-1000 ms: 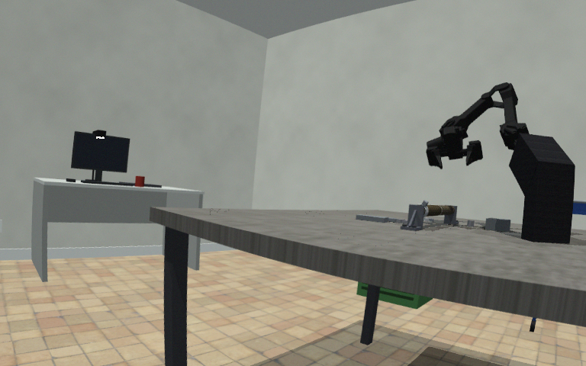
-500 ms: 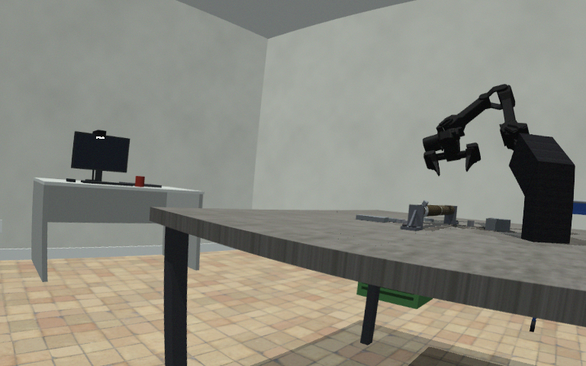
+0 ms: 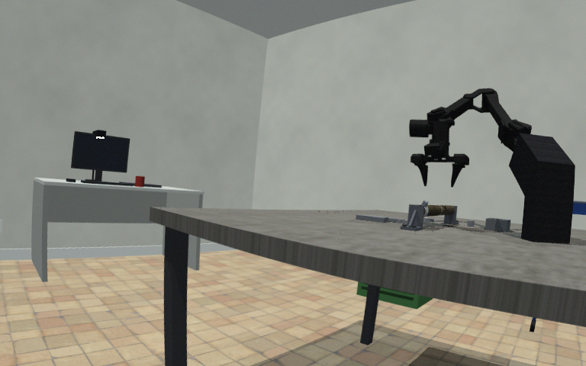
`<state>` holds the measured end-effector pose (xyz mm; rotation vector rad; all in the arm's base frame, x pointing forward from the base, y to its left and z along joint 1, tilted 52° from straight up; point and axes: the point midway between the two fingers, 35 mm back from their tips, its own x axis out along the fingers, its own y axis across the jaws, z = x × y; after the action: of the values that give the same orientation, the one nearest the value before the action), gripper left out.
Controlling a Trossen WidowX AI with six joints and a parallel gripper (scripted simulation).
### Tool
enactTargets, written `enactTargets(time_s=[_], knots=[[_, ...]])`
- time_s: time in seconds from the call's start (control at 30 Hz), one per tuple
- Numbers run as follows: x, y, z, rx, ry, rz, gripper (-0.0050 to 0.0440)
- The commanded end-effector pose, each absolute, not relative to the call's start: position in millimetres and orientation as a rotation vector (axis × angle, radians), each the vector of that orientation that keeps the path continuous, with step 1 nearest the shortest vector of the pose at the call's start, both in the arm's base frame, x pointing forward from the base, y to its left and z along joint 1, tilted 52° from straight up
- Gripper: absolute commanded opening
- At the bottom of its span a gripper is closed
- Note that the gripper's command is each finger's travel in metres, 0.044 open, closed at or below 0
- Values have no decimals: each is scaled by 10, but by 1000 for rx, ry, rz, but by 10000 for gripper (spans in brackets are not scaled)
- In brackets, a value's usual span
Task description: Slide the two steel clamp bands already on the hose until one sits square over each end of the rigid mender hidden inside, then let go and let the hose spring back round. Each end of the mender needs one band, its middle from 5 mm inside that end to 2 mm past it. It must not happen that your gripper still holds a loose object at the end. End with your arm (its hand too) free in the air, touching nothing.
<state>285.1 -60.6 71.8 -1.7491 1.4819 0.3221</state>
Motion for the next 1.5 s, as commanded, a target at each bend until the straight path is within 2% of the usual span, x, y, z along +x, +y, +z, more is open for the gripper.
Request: enactTargets(time_s=[0.0,0.73,0.93,1.27,1.47], knots=[[2864,-601,722,-1772,1487,277,440],[3139,-1475,136,-1771,1487,278,440],[3143,-1490,125,-1772,1487,277,440],[3143,-1490,125,-1772,1487,277,200],[3143,-1490,125,-1772,1487,277,173]])
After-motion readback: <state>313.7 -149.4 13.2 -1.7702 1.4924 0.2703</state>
